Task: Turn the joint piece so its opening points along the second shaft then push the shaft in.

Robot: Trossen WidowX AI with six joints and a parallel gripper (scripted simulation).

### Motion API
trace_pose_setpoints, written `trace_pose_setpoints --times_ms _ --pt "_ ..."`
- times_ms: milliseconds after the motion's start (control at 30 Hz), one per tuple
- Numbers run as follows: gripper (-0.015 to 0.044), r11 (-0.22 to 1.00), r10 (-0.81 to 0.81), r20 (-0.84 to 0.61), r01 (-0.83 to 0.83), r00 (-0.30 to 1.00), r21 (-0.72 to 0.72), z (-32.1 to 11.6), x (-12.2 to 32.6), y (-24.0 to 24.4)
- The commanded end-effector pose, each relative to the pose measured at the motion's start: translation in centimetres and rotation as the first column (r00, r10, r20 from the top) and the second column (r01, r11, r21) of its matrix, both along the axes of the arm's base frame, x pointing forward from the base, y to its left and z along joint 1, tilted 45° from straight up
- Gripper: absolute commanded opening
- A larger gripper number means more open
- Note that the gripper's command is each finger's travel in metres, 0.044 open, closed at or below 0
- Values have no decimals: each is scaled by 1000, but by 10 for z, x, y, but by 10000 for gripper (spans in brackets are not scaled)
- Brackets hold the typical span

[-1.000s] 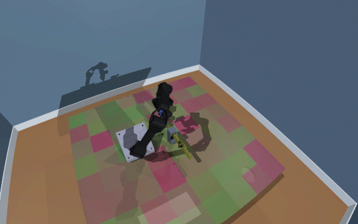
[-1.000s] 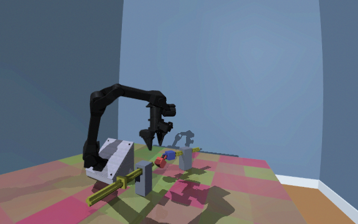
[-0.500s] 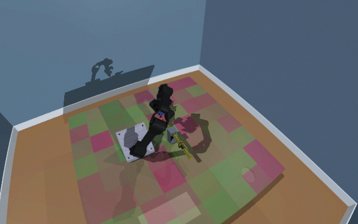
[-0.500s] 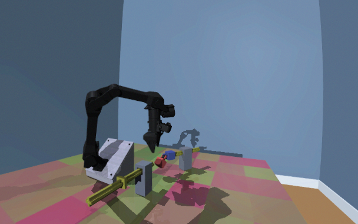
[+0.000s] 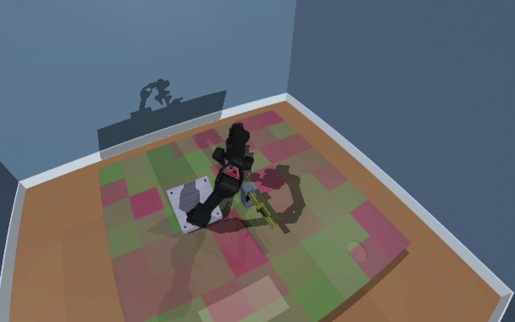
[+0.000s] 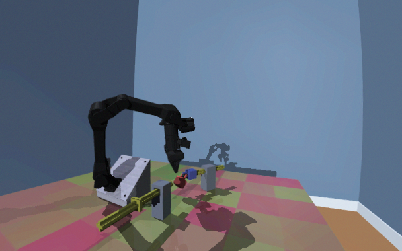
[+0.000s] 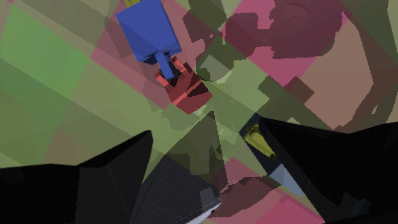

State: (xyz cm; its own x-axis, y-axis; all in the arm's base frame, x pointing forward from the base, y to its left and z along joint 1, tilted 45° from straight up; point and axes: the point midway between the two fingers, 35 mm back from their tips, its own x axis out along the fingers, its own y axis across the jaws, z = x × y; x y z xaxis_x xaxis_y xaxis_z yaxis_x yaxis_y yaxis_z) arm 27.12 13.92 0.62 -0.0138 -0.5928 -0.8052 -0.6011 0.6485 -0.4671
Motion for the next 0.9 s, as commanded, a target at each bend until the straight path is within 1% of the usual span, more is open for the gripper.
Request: trace_pose_setpoints --times_ms 0,300,633,867 --pt "440 997 75 -47 -74 996 24 0 -1 -2" --pt "440 960 276 -152 -265 949 85 -1 -1 -6" --pt "440 873 488 -239 -461 840 163 -3 -2 -10" --pt "440 865 501 -243 -473 830 169 -8 -1 -14"
